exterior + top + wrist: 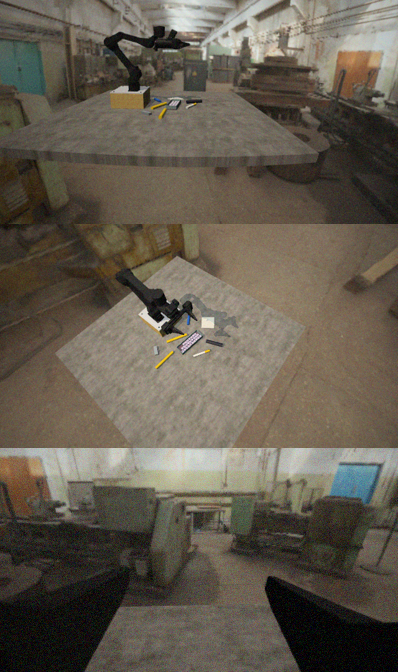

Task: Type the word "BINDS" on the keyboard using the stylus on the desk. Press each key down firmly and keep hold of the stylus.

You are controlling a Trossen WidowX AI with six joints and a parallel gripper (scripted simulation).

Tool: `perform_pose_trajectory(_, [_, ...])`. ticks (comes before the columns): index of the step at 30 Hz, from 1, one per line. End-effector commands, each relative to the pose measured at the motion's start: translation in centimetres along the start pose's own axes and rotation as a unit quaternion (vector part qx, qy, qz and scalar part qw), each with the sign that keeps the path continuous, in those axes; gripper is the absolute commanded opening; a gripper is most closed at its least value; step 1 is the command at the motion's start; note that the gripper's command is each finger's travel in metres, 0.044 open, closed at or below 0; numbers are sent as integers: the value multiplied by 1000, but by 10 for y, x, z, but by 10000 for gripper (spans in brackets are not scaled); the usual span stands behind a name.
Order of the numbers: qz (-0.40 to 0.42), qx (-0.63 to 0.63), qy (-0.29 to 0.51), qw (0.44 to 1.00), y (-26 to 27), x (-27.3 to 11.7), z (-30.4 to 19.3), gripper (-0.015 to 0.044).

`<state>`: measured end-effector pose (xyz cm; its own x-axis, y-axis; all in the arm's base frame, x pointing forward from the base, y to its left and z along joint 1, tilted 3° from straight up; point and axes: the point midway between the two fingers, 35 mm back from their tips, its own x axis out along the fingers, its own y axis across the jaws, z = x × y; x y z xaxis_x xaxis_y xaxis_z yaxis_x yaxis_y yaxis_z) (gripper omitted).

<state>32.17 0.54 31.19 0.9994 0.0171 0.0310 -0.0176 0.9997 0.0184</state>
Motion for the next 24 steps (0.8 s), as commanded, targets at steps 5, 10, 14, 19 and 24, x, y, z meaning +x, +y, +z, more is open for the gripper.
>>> perform_pose_trajectory(5, [16,28,115,993,16,23,-54,309])
perform_pose_trajectory(10, [36,44,277,959,44,33,-135,178])
perform_pose_trajectory(14, [47,39,399,915,67,24,-196,72])
perform_pose_trajectory(19, [21,37,541,840,82,-1,-265,0])
perform_pose_trajectory(24, [-35,19,670,741,88,-42,-324,0])
